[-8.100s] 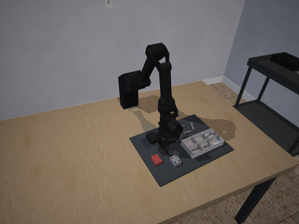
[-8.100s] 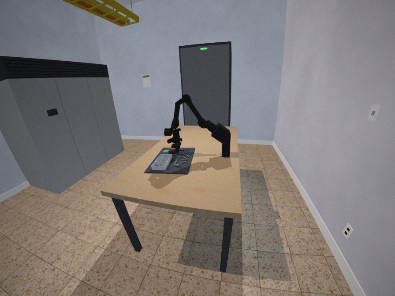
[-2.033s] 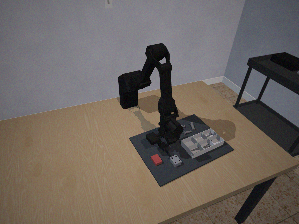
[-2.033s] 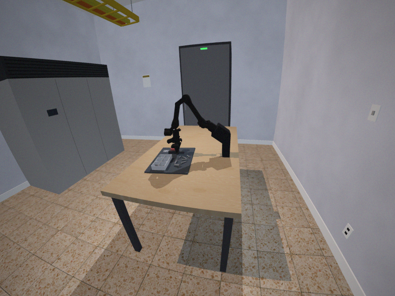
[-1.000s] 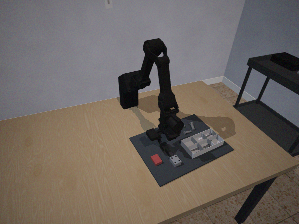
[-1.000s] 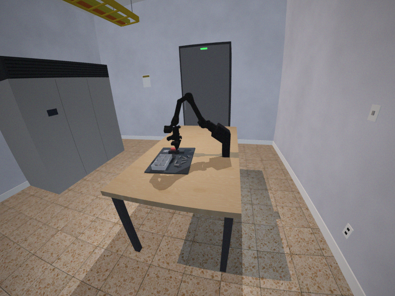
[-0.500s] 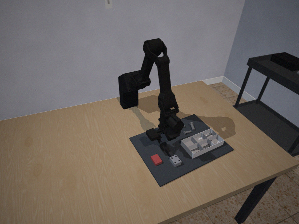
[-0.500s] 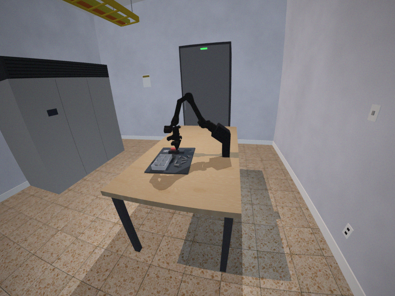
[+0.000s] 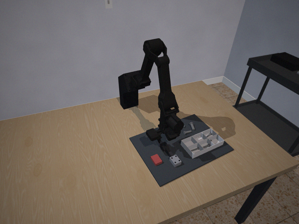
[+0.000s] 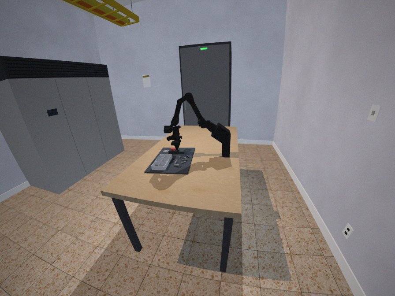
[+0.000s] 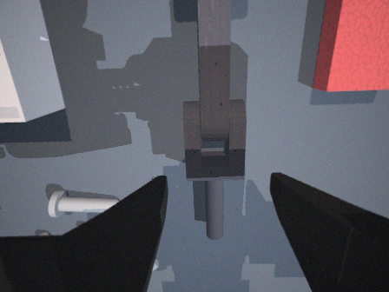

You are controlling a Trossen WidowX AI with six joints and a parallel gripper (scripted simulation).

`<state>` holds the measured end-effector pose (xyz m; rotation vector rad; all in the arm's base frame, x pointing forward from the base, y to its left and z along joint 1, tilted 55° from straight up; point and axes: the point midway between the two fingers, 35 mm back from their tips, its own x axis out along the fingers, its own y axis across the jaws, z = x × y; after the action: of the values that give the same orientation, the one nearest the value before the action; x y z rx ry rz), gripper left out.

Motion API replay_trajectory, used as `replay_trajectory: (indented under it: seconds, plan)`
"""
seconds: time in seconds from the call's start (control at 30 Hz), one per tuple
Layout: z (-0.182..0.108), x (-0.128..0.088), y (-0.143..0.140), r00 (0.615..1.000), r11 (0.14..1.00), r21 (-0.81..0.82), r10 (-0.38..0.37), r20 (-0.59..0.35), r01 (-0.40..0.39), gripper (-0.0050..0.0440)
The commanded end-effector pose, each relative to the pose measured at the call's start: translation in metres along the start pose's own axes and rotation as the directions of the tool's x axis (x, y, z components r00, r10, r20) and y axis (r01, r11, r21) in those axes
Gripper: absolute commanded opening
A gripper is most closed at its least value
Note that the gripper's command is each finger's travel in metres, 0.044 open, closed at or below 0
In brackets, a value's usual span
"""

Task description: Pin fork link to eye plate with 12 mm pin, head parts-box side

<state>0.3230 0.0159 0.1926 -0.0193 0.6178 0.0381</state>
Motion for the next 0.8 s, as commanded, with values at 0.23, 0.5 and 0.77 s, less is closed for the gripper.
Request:
replay_trajectory:
  seconds: [0.23, 0.5, 0.77]
  plan:
    - [0.008, -0.007, 0.0, 1.0, 1.0, 0.001, -0.002, 0.031, 0.002, 0.025]
    - [0.007, -0.001, 0.005, 1.0, 0.999, -0.044, -0.001, 0.012, 0.002, 0.025]
    - [0.004, 0.009, 0.053, 1.0, 0.902, -0.431, 0.002, -0.023, -0.011, 0.025]
